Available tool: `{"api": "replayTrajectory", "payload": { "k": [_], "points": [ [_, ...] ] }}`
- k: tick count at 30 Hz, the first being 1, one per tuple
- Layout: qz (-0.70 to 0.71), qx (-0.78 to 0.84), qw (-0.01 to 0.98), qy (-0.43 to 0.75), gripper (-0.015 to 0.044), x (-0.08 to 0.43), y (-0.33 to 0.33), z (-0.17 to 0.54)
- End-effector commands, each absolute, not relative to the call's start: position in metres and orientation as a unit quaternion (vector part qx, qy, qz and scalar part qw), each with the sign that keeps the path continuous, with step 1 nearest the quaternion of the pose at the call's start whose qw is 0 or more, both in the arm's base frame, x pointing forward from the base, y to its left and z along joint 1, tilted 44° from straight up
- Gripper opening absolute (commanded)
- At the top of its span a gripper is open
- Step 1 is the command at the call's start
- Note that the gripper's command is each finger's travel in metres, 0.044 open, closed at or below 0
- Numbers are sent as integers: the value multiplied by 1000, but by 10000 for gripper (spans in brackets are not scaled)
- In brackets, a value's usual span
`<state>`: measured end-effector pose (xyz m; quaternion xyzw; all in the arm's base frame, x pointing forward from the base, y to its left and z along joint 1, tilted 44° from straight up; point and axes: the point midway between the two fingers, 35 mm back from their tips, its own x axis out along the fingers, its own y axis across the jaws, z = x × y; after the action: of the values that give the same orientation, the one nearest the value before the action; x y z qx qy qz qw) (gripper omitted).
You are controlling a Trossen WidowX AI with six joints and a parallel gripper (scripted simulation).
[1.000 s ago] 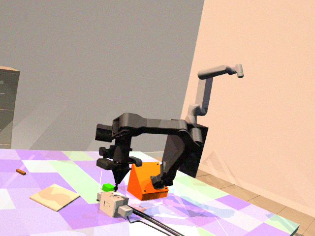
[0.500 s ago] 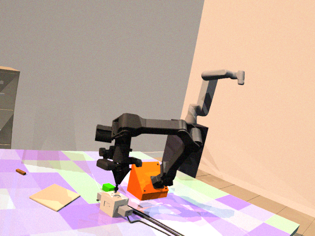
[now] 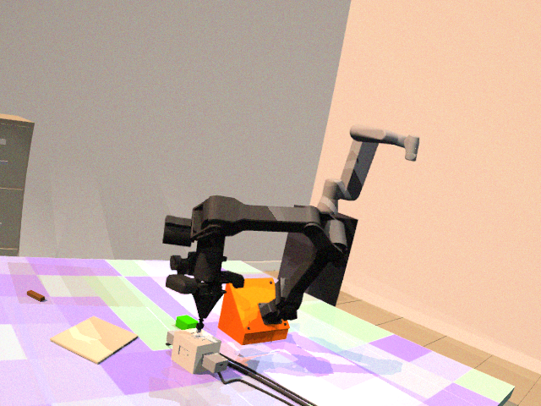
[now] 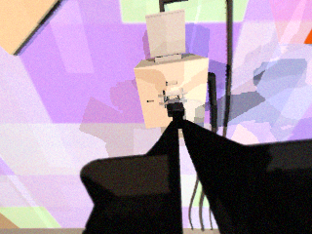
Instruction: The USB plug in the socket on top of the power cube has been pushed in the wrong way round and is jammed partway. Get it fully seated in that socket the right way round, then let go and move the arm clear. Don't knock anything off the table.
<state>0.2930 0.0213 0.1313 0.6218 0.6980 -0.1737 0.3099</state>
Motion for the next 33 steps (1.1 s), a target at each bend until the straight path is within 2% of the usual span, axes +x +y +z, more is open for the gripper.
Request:
{"api": "replayTrajectory", "payload": {
  "k": [1,33],
  "points": [
    [-171,622,305,700,0,293,23,130],
    [-171,622,305,700,0,293,25,127]
  ]
}}
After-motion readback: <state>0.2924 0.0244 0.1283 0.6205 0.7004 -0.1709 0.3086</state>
